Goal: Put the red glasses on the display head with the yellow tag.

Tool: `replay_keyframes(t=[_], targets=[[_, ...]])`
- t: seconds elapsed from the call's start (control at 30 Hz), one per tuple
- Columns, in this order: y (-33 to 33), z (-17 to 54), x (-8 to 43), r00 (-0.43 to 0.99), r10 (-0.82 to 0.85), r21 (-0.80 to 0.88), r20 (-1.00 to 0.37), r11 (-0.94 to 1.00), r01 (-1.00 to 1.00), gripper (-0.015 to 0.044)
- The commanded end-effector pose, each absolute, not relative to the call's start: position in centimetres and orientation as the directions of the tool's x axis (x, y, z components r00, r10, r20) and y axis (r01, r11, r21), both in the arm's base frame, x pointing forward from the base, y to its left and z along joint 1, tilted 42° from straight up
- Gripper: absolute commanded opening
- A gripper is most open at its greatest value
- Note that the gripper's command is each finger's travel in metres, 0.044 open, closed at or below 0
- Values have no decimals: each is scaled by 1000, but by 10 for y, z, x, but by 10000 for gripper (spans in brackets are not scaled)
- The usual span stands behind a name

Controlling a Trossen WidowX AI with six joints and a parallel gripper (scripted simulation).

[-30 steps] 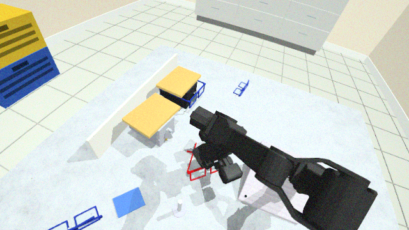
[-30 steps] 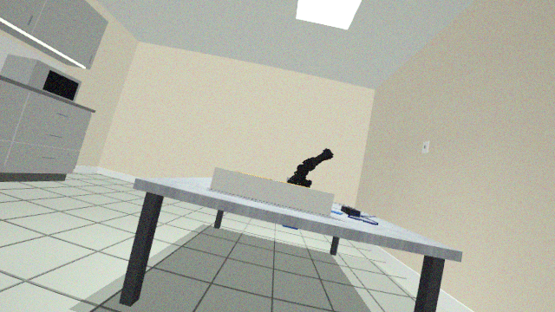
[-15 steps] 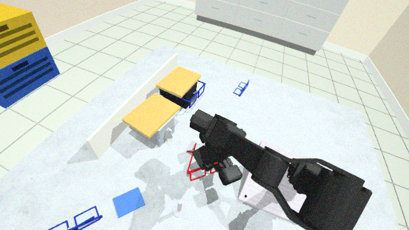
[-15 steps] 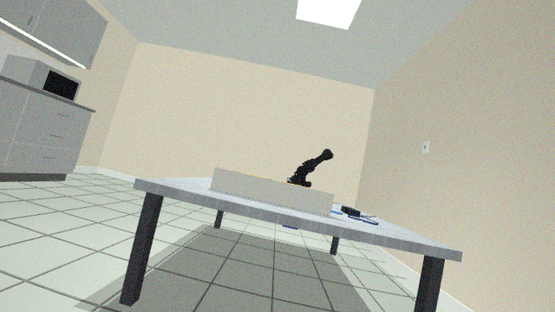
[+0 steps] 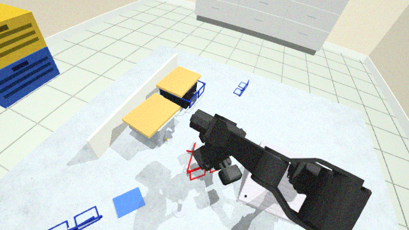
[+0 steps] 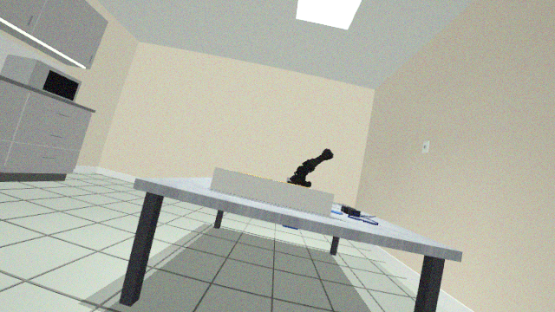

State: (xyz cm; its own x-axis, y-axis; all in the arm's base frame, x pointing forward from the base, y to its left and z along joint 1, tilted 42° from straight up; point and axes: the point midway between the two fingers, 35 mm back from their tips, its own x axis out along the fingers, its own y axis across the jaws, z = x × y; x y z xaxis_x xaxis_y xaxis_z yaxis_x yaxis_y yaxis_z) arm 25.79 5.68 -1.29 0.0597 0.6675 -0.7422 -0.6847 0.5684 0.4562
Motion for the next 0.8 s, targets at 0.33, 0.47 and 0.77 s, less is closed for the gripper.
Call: replay_keyframes(t=[0.33, 0.47, 0.77], targets=[[53, -9, 259, 59, 666, 456, -743, 569, -684, 0], [38, 4, 260, 61, 663, 453, -746, 572, -684, 0], [0, 44, 260, 62, 664, 452, -745, 571, -685, 0]])
